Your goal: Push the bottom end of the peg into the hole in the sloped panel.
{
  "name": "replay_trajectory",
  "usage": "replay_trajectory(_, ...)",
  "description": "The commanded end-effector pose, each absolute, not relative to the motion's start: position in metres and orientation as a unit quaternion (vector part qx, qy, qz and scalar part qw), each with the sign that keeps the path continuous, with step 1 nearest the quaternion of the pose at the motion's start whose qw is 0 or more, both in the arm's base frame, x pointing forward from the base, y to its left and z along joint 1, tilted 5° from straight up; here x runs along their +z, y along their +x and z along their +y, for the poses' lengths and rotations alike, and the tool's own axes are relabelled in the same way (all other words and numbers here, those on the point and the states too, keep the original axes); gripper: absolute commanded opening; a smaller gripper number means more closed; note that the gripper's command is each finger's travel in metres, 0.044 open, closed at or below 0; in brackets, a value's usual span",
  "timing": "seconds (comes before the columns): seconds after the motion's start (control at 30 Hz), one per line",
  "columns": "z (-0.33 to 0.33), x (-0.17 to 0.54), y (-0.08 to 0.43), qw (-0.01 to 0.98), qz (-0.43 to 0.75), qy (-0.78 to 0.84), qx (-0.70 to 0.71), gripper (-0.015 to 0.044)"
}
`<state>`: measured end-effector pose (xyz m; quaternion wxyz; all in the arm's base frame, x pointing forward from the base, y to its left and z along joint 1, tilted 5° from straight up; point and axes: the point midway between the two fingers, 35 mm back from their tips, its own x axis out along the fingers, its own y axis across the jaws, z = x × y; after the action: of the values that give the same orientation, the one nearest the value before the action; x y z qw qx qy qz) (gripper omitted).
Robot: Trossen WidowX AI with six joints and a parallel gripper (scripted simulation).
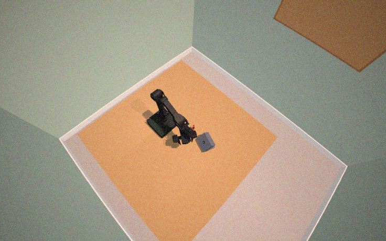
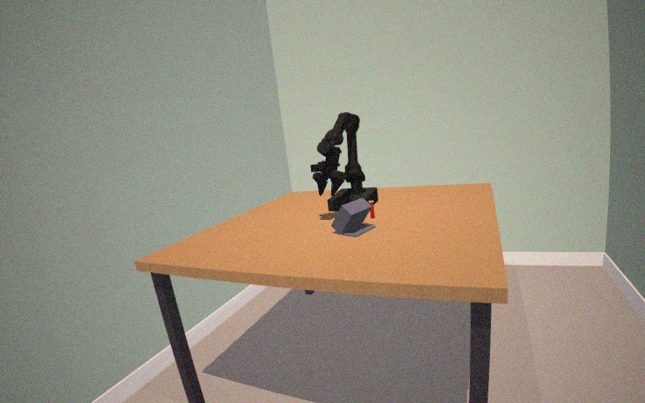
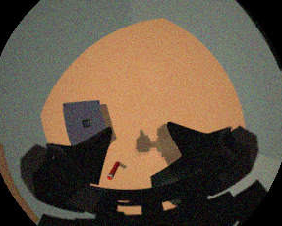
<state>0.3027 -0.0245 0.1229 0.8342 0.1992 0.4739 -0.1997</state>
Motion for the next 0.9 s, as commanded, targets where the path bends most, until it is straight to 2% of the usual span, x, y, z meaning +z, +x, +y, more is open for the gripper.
replay_trajectory(0.0, -0.011, 0.12, 0.303, 0.828, 0.488, 0.202, -0.19, 0.044)
replay_trajectory(0.87, 0.088, 0.105, 0.277, 0.775, 0.59, 0.183, -0.131, 0.044)
